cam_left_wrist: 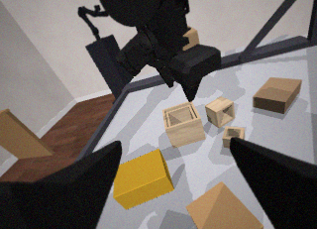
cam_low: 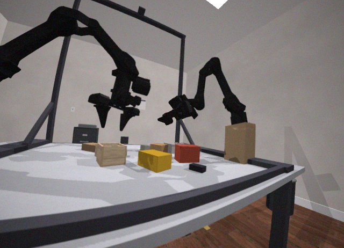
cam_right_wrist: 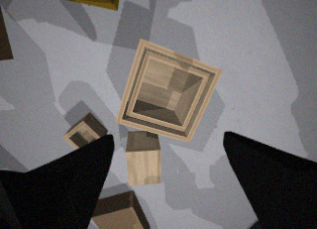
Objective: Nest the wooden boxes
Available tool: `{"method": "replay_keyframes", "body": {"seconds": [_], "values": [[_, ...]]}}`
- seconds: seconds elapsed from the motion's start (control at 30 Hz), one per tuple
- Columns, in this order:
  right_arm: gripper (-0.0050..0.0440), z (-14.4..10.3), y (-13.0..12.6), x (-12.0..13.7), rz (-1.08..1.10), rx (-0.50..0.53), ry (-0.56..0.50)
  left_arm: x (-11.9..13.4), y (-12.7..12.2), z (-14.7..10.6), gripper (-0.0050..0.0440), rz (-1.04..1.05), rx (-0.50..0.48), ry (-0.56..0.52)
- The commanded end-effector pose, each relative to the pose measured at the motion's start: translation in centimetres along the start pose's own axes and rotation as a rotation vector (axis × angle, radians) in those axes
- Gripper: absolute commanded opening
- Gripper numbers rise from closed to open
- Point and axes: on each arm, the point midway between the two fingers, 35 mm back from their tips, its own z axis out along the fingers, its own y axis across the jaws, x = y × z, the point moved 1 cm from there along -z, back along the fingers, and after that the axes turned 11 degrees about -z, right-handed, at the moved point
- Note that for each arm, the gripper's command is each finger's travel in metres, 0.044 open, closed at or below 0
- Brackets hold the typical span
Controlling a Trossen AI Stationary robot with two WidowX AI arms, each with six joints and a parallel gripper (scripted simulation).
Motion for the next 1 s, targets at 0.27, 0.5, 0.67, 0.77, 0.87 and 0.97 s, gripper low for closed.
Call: {"method": "replay_keyframes", "body": {"seconds": [0.27, 0.5, 0.67, 0.77, 0.87, 0.97], "values": [[0.0400, 0.3, 1.9, 0.8, 0.348, 0.105, 0.017, 0.0, 1.7, 4.3, 0.0400, 0.248, -0.011, 0.222], [0.0400, 0.7, 2.7, 1.5, 0.554, 0.176, 0.006, 0.8, 4.0, 6.1, 0.0400, 0.383, 0.000, 0.390], [0.0400, 1.1, 3.2, 2.1, 0.704, 0.228, -0.015, 1.2, 5.8, 6.9, 0.0400, 0.455, 0.024, 0.515], [0.0400, 1.1, 3.3, 2.2, 0.734, 0.238, -0.021, 1.3, 6.2, 7.0, 0.0400, 0.468, 0.030, 0.542], [0.0400, 1.4, 3.8, 2.8, 0.863, 0.282, -0.050, 1.6, 8.0, 7.3, 0.0400, 0.513, 0.065, 0.658], [0.0400, 1.6, 4.1, 3.2, 0.955, 0.312, -0.076, 1.7, 9.2, 7.2, 0.0400, 0.533, 0.098, 0.735]]}}
